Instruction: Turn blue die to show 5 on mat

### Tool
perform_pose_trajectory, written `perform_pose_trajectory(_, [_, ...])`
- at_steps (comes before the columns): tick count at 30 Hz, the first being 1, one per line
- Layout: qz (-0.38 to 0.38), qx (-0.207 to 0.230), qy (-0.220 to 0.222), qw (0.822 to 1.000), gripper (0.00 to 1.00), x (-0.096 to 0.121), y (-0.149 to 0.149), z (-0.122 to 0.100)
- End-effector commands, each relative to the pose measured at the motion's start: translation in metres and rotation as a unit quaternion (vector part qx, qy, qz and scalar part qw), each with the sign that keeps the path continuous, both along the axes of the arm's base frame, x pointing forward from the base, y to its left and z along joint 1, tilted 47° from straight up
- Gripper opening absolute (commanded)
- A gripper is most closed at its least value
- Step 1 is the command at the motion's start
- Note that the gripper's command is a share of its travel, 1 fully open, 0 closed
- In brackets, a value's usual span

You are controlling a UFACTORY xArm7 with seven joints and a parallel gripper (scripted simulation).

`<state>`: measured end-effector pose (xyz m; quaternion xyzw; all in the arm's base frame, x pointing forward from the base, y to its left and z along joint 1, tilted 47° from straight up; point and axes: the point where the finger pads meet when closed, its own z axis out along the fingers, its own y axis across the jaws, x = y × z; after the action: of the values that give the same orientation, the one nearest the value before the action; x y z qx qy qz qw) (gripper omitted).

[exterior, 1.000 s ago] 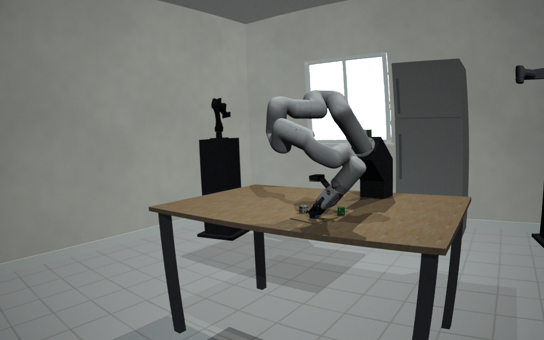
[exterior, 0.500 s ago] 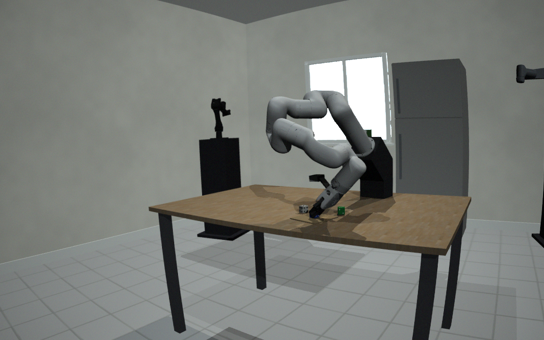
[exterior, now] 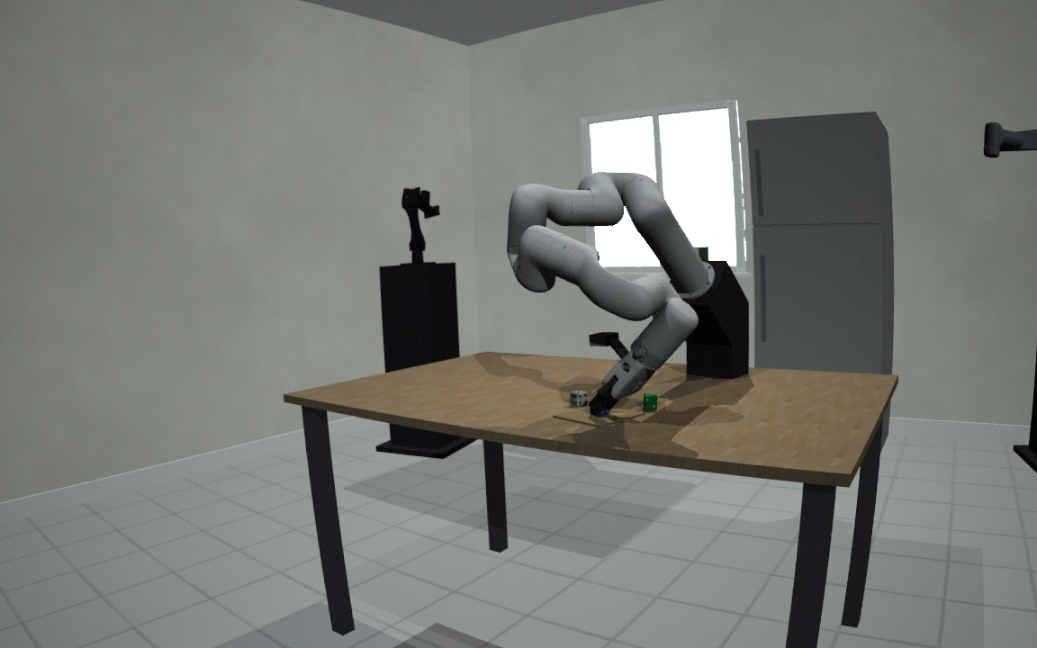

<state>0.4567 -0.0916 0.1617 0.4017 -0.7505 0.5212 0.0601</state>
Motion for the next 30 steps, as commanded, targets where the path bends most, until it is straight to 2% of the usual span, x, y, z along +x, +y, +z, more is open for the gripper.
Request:
perform_pose_trajectory(1, [0.001,0.000,-0.001,1.000,0.27,0.000,0.001,0.001])
perform_pose_trajectory(18, [0.001,0.000,-0.001,1.000,0.27,-0.002,0.001,0.003])
perform_pose_trajectory(30, [0.001,0.000,-0.001,1.000,0.27,-0.031,0.010,0.031])
